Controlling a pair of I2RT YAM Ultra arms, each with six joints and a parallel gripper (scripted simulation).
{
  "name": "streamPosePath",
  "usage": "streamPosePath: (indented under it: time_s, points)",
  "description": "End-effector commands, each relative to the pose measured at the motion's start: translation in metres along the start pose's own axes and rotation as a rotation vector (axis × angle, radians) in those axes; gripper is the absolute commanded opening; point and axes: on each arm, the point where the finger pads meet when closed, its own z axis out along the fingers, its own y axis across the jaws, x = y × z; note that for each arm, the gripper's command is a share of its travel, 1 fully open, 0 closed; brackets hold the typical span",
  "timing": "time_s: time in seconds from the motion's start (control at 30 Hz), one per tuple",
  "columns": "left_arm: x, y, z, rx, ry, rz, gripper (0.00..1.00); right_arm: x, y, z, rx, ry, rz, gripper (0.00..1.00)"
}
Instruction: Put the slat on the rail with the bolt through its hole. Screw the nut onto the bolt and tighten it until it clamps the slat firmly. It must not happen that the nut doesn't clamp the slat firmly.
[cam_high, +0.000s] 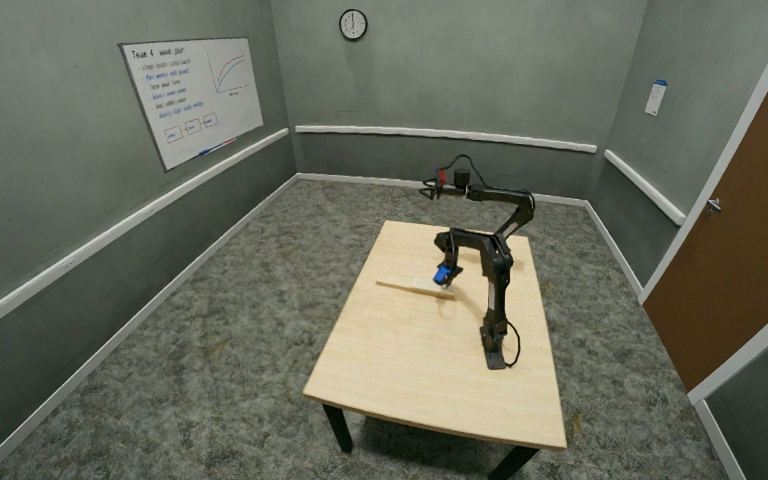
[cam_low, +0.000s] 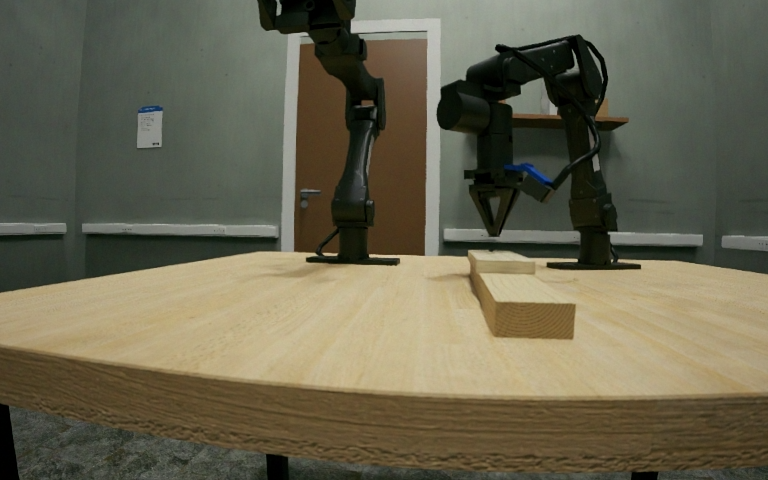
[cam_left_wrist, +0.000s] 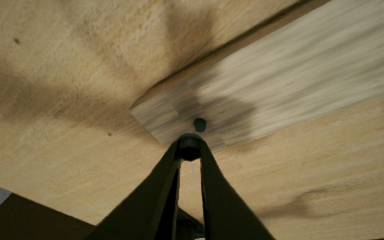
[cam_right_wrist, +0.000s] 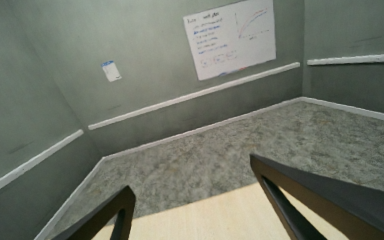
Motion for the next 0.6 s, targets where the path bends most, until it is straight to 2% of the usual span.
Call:
streamPosePath:
  time_s: [0.0,0.57]
  points:
    - [0.0036,-0.0036,-0.0162,0.037,0.004,0.0,0.12,-0.0099,-0.0002,-0.003,-0.005,-0.031,-0.004,1.0]
    - [0.0029,-0.0077,-0.009,0.041,0.006,0.001,0.12,-0.0099,-0.0002,-0.003,-0.005,-0.031,-0.004,1.0]
